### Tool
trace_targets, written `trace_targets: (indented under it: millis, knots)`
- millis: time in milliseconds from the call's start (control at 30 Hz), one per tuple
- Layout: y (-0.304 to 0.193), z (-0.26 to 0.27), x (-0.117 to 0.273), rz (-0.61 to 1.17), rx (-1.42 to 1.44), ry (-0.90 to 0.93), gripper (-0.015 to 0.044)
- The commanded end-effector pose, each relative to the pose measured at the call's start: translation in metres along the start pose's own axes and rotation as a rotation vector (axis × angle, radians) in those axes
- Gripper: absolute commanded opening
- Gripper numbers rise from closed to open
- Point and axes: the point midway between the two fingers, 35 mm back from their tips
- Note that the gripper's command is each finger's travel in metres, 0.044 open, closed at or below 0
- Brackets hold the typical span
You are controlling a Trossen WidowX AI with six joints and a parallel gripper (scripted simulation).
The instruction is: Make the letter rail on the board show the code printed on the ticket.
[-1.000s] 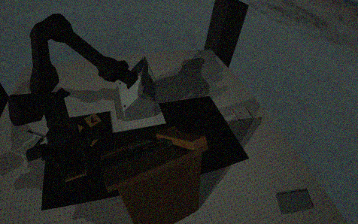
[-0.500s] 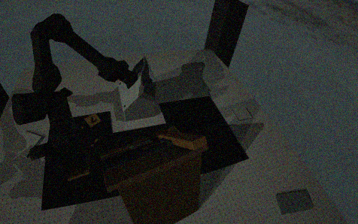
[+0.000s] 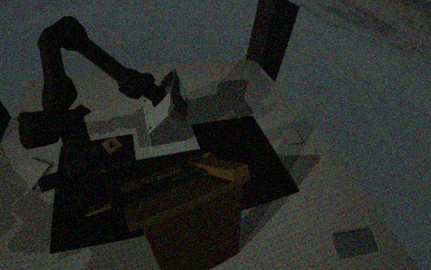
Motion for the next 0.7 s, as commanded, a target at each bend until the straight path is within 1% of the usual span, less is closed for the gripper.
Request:
trace_targets:
  millis: [0, 667]
  knots:
    - [-0.004, 0.005, -0.001, 0.009, 0.000, 0.003, 0.0000]
    - [-0.005, 0.015, -0.001, 0.009, 0.000, 0.004, 0.0000]
Point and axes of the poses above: the point midway between the two fingers, 35 mm back from their tips, its own x axis back along the fingers, its own z axis across the jaws, y = z × x, and after that the axes turned 5 degrees about -x, right-handed
